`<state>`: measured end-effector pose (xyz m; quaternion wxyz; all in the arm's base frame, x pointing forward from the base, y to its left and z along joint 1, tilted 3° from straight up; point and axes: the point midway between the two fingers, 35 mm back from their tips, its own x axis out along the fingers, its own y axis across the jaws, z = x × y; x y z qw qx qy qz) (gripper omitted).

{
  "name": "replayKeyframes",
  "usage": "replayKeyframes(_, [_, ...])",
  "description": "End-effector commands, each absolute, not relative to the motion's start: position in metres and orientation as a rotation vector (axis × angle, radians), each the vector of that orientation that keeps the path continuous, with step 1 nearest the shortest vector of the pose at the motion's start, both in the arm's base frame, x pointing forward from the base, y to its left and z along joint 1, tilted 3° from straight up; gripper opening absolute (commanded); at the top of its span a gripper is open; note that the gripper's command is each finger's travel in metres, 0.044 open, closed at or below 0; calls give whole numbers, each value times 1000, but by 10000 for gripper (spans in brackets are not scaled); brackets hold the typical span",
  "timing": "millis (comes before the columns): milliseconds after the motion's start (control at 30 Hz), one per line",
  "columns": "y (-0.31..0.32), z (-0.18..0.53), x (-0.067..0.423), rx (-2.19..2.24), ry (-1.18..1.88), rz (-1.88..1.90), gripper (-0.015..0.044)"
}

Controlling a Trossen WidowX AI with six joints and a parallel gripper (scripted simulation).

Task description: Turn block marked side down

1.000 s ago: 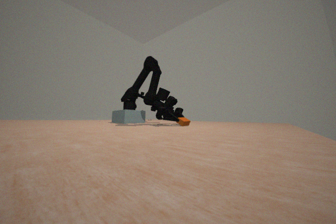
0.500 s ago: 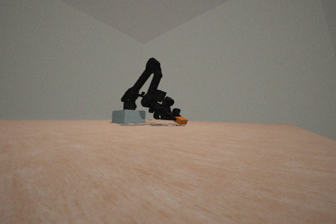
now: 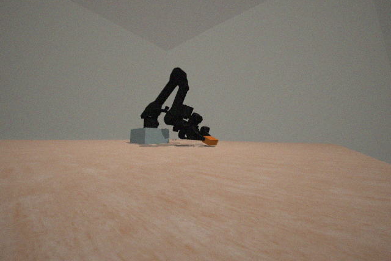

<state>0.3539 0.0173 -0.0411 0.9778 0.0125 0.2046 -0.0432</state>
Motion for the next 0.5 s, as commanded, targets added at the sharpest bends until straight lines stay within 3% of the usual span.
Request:
replayKeyframes(0, [17,-42,353,21,414,-89,236])
replayKeyframes(267, [17,-42,353,21,414,-89,440])
replayKeyframes(467, [17,-42,353,21,414,-89,440])
